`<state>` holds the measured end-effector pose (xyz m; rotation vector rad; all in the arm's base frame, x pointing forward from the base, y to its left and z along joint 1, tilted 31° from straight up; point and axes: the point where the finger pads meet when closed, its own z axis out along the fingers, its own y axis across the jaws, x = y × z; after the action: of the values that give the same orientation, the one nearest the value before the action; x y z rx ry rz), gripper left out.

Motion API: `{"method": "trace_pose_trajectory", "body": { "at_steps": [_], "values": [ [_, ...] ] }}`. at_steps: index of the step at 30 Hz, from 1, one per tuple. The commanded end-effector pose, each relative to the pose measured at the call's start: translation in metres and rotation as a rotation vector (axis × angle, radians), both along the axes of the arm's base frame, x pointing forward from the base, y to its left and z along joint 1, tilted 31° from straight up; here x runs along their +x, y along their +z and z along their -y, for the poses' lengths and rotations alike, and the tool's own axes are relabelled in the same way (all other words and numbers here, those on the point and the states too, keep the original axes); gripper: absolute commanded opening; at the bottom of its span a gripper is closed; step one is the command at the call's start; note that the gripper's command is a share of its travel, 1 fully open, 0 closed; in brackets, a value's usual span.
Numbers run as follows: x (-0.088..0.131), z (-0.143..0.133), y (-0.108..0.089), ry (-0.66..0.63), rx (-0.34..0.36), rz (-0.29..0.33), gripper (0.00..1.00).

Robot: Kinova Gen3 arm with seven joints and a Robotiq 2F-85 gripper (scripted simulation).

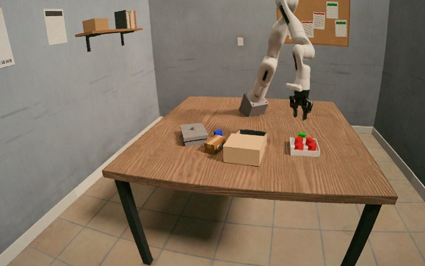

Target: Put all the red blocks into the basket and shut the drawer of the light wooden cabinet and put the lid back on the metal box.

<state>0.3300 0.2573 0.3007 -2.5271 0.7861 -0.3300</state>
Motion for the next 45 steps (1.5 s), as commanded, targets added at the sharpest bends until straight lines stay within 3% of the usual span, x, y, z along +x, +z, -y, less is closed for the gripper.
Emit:
{"method": "trace_pose_trajectory", "body": {
  "at_steps": [1,39,42,45],
  "values": [
    [-0.003,-0.001,0.008,0.001,0.013,-0.001,0.61],
    [-0.008,0.005,0.021,0.0,0.014,0.0,0.61],
    [-0.005,0.019,0.016,-0.039,0.027,-0.021,0.61],
    [0.01,0.057,0.006,-0.159,0.078,-0.07,0.61]
  ]
}}
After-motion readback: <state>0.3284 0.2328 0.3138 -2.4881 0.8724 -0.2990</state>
